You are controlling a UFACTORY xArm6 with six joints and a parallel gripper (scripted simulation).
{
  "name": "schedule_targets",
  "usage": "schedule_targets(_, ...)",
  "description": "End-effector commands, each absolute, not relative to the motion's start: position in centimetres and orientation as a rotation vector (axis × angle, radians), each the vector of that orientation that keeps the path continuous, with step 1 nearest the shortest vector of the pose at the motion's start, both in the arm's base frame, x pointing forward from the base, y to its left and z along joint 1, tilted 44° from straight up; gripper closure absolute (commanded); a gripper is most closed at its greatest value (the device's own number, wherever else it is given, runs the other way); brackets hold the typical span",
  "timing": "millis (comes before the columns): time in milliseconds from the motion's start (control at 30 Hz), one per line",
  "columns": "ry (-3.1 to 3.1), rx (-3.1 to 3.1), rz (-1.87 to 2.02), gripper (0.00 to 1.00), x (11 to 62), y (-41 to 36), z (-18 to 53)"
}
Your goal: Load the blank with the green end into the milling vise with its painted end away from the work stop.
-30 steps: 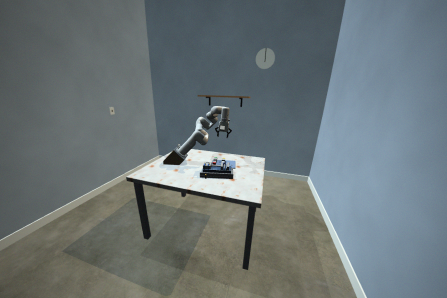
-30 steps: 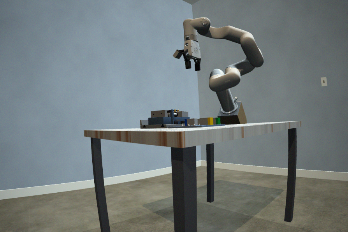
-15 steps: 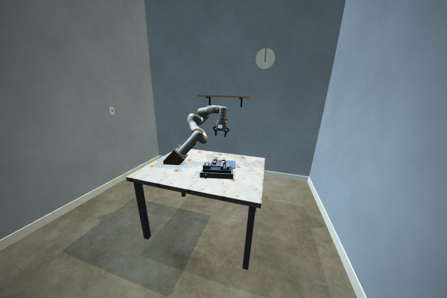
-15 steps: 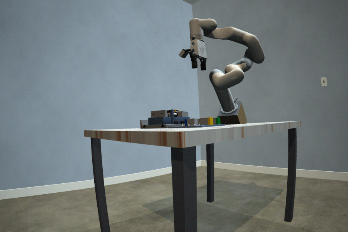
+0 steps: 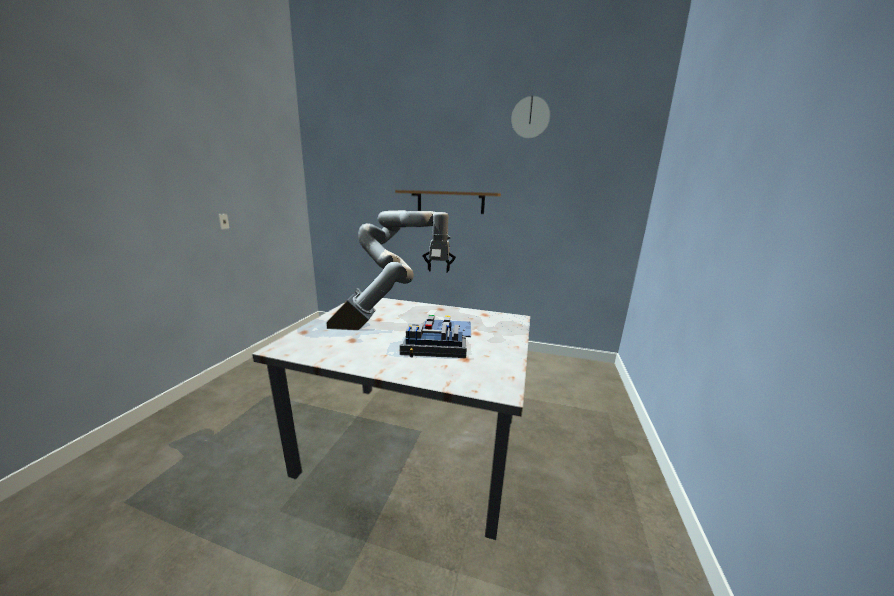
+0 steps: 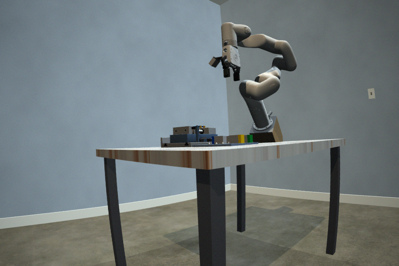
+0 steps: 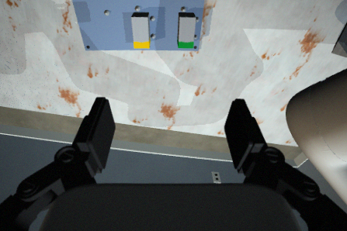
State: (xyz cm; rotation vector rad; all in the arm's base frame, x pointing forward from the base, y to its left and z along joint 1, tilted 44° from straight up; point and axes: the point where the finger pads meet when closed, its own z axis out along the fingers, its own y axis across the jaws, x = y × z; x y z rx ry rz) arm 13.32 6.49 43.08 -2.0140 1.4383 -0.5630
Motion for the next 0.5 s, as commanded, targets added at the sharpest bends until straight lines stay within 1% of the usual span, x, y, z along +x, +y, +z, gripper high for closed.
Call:
schedule_targets(0, 1.424, -2.006, -0.556, 0.0, 13.5, 6.3, 43.32)
schedule_targets(467, 1.416, -1.998, -0.553, 0.0, 13.88, 6.07, 43.54)
